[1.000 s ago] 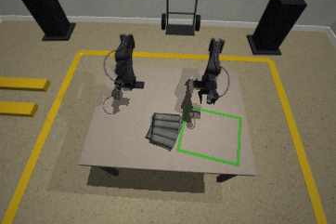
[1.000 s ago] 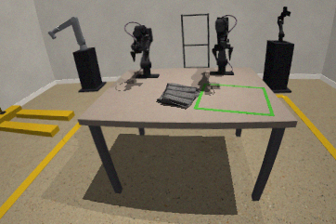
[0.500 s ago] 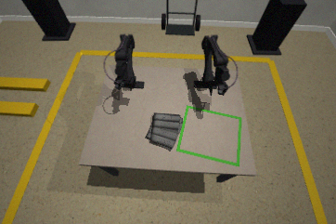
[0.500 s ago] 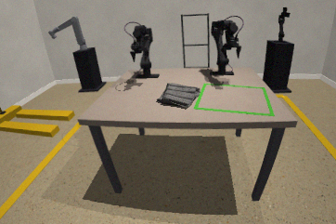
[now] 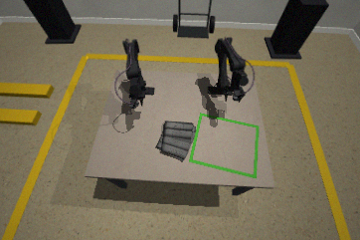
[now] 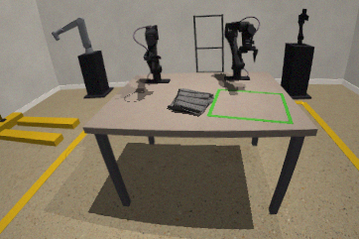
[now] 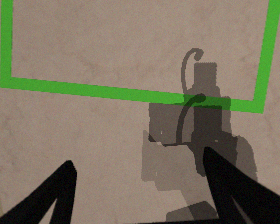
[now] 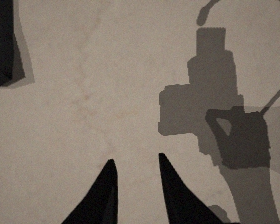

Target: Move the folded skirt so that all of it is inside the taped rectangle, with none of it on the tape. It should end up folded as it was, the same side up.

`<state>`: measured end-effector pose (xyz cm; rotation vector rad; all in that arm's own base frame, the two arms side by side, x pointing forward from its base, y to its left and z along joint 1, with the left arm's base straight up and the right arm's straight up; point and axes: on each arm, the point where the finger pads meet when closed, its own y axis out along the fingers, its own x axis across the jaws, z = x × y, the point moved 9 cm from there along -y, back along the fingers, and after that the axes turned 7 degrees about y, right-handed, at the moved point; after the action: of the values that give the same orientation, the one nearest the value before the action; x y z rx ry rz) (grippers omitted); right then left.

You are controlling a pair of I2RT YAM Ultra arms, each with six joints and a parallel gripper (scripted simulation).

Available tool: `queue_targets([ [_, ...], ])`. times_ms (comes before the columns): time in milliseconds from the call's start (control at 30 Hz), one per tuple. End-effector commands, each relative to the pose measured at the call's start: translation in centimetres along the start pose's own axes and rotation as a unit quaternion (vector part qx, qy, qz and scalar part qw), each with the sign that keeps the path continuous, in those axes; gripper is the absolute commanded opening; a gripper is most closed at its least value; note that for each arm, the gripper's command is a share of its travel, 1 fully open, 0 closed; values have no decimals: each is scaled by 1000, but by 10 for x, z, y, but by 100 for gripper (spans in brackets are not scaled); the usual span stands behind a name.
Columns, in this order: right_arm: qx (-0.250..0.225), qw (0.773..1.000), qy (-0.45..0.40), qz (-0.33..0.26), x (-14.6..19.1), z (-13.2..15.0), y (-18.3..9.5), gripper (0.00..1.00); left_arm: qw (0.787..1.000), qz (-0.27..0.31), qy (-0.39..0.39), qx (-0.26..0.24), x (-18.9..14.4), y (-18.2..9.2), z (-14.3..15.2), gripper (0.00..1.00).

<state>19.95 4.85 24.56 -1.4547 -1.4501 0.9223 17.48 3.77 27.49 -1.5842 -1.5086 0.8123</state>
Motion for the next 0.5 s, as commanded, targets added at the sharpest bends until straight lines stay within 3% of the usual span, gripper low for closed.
queue_targets([
  [0, -53, 998, 19, -5, 21, -36, 9, 30, 1000, 3, 2, -13, 0, -7, 0, 90],
  [367, -54, 998, 20, -8, 82, -97, 78, 30, 1000, 3, 2, -13, -1, -7, 0, 90],
  [467, -54, 998, 20, -8, 88, -103, 85, 30, 1000, 3, 2, -13, -1, -7, 0, 90],
])
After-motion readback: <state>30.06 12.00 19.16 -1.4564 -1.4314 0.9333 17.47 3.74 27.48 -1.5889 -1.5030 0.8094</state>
